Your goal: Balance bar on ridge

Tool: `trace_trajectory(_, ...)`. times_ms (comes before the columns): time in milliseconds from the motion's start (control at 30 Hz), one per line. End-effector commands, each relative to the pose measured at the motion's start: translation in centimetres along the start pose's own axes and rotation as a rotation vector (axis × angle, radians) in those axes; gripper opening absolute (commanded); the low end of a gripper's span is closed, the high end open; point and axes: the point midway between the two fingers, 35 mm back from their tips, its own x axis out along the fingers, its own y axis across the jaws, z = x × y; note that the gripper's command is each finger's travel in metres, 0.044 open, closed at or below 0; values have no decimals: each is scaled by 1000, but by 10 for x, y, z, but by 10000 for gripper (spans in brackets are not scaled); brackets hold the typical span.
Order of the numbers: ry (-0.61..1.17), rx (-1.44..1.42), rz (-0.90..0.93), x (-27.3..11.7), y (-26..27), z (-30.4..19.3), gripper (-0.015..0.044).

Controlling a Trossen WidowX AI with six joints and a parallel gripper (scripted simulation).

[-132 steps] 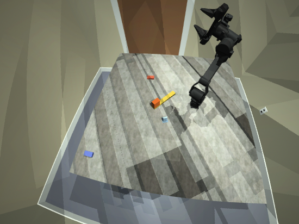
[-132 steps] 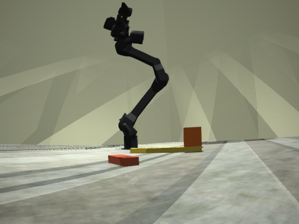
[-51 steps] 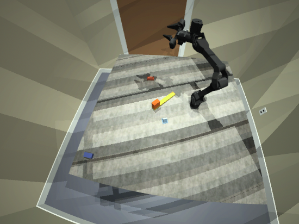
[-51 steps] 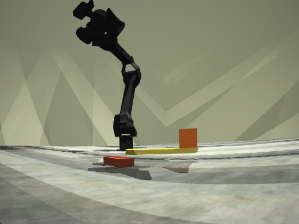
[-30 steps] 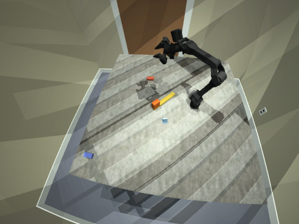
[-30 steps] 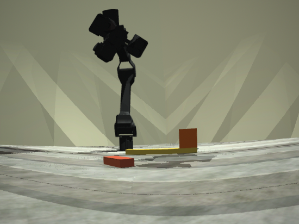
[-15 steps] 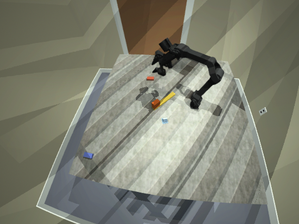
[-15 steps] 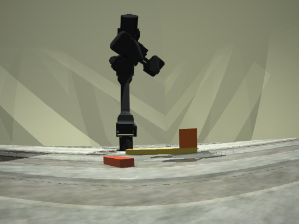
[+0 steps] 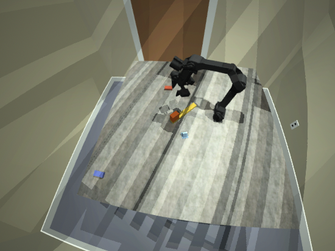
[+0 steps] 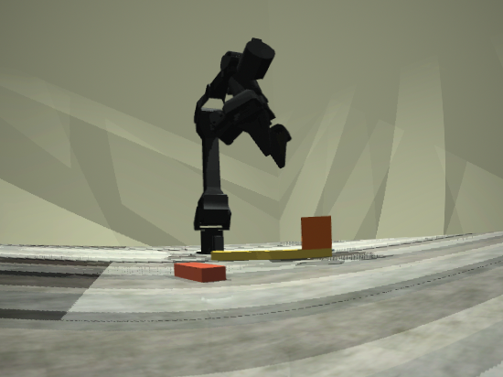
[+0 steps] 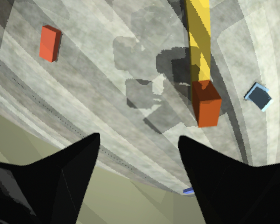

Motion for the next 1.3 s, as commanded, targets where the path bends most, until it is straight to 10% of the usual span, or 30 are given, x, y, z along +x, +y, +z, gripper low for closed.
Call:
trace_trajectory(0, -83, -62, -50, 6, -19, 5, 315)
trace_trajectory(633, -356, -292, -216, 16, -78, 28, 315)
trace_trajectory(1267, -356, -292, -216, 111, -95, 68, 315)
